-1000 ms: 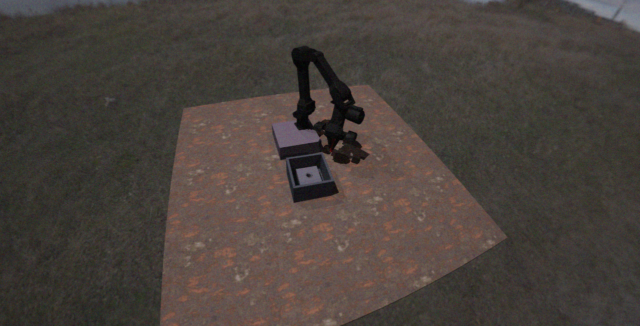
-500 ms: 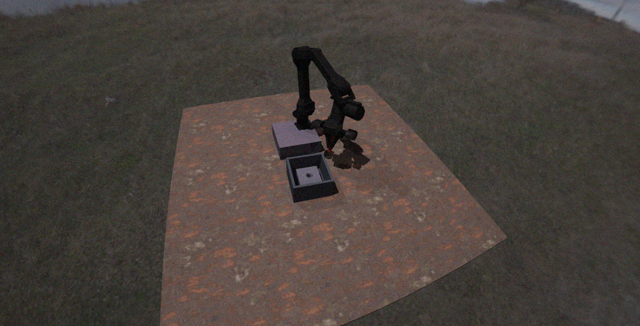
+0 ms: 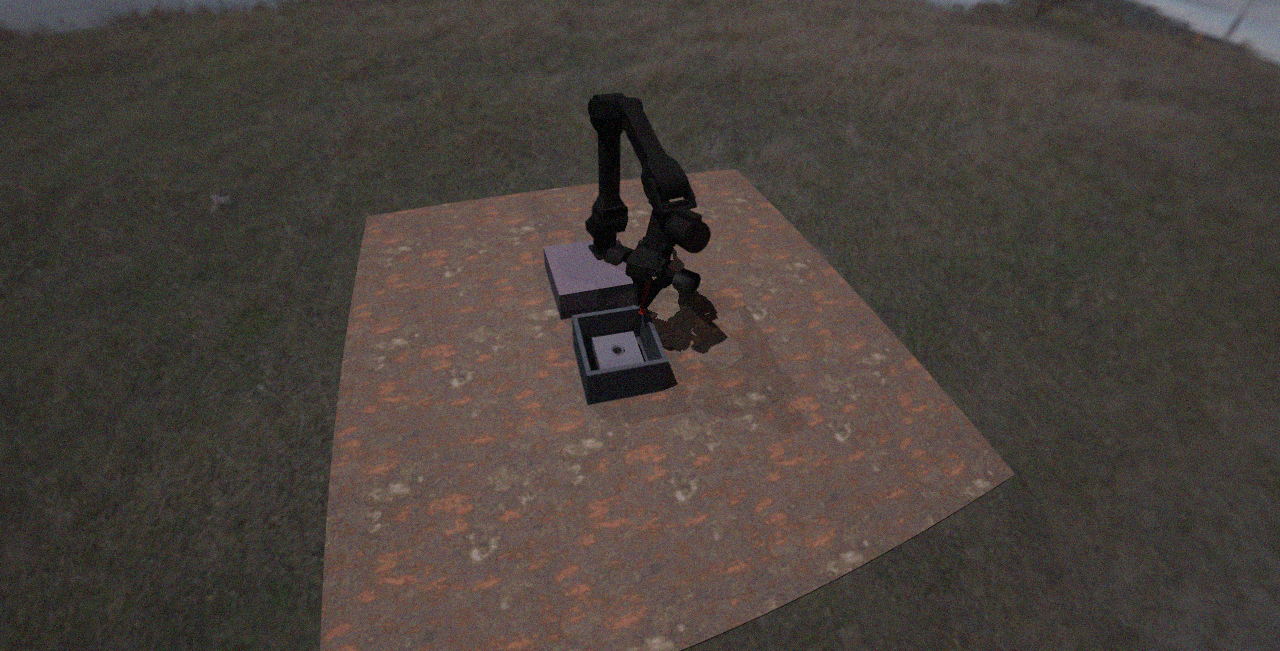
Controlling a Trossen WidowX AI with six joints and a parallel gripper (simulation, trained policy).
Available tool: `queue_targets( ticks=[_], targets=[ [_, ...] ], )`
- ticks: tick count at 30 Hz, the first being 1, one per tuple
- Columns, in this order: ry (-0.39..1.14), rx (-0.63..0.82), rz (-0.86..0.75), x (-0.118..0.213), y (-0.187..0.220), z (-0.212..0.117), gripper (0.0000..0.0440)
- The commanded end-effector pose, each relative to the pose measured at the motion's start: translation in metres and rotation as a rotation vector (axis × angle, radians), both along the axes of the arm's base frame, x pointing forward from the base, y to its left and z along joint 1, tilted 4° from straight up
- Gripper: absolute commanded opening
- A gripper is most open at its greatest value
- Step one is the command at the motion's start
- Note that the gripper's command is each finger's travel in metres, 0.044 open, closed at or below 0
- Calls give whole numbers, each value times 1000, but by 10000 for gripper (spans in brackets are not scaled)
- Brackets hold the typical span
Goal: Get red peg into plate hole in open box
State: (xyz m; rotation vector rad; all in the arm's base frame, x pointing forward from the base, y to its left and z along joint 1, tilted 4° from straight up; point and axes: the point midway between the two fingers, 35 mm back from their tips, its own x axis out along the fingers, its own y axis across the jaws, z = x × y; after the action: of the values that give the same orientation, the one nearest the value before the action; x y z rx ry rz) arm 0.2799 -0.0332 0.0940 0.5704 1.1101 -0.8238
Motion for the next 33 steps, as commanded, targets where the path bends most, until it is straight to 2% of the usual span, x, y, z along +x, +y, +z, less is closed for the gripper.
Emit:
queue_targets(
  ticks=[1, 15, 25, 27, 31, 33],
  targets=[
    [-4, 9, -21, 8, -13, -2, 0],
    [-2, 46, -99, 24, -53, -18, 5],
    [34, 77, -119, 29, -65, -45, 11],
    [46, 79, -116, 28, -66, -51, 37],
    [73, 80, -101, 27, -69, -60, 131],
    [97, 78, -88, 26, -71, -64, 150]
  ],
)
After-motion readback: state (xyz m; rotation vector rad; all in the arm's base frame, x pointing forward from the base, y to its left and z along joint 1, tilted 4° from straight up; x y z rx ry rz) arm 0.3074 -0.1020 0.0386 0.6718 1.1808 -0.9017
